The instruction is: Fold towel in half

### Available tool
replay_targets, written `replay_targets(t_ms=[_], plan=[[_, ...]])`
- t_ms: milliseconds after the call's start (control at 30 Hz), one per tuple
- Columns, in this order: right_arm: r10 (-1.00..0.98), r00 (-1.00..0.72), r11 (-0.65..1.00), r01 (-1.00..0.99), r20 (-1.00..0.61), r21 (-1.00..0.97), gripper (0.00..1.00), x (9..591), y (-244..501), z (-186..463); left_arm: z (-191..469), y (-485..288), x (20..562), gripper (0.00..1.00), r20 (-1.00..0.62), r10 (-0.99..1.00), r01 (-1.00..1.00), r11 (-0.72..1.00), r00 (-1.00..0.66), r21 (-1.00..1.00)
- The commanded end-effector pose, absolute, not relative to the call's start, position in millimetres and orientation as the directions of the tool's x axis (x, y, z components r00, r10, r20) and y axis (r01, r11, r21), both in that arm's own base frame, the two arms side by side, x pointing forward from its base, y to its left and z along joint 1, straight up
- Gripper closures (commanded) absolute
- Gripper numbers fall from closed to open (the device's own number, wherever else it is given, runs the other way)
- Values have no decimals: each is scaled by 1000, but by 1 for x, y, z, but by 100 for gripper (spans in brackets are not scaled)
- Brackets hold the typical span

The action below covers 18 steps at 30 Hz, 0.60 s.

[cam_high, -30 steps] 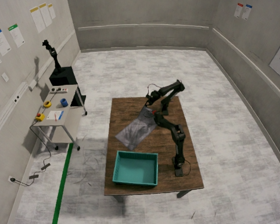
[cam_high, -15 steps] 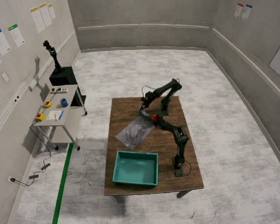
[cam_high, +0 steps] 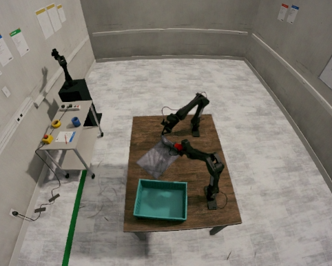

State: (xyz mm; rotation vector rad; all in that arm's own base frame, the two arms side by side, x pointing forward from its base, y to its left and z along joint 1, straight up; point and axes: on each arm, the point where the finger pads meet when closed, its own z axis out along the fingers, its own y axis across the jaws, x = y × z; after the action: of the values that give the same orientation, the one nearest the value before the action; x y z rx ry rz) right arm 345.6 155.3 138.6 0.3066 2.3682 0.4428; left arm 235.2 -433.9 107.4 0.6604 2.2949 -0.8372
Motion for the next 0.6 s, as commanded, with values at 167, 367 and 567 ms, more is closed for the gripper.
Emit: replay_targets(t_ms=[167,367,567], plan=[[425,-656,885,157,-624,437,100,393,187,151,129,-401,258,100,-702,238,637,670,-672,-382],[403,-672,884,111,-622,454,100,425,212,138,118,-368,280,100,-692,151,512,784,-706,-351],[386,-684,886,87,-619,456,100,441,226,132,118,-355,304,100,-693,110,456,823,-713,-339]])
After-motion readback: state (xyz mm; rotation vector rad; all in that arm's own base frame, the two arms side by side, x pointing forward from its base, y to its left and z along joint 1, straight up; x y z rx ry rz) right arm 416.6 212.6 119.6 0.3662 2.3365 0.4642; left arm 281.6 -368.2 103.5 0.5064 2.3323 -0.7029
